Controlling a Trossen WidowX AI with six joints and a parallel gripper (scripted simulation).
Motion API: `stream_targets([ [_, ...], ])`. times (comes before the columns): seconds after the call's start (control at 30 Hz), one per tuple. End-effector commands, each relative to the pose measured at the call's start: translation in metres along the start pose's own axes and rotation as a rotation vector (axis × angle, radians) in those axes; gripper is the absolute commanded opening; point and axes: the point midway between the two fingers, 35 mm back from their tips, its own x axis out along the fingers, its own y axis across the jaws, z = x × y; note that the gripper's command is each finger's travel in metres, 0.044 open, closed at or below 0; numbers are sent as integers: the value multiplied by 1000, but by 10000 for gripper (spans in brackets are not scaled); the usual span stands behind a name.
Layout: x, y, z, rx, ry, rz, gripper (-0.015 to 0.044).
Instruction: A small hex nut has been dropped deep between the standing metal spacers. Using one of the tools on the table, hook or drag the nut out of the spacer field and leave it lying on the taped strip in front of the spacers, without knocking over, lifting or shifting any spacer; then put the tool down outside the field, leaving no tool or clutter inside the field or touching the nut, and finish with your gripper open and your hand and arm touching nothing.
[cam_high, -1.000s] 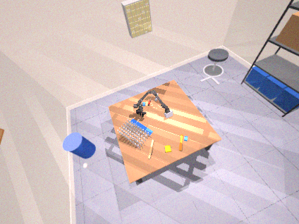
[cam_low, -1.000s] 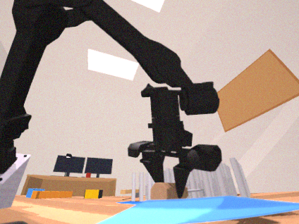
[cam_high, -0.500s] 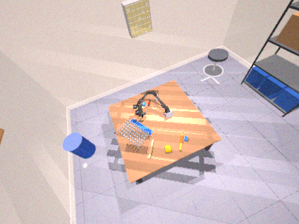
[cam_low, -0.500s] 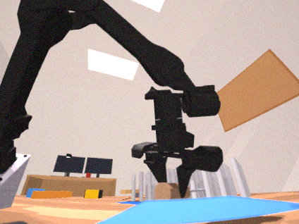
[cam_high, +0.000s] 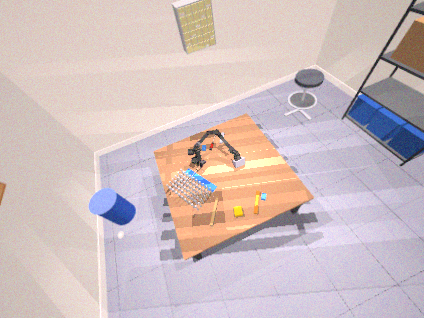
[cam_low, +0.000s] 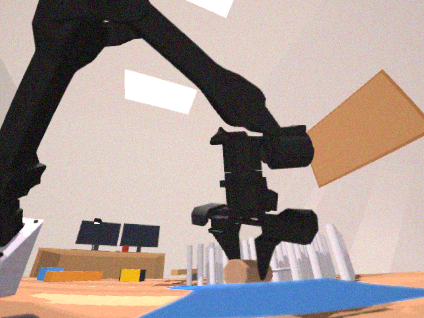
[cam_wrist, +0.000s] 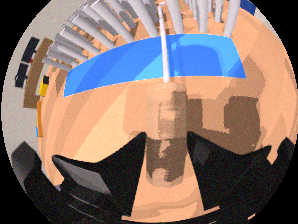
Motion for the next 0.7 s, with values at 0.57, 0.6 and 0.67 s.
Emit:
stream_targets([
  [0.57, 2, -1, 20, 1, -15, -9, 0],
  [0.6, 3, -1, 20, 1, -15, -9, 0],
  [0.67, 3, -1, 22, 1, -15, -9, 0],
])
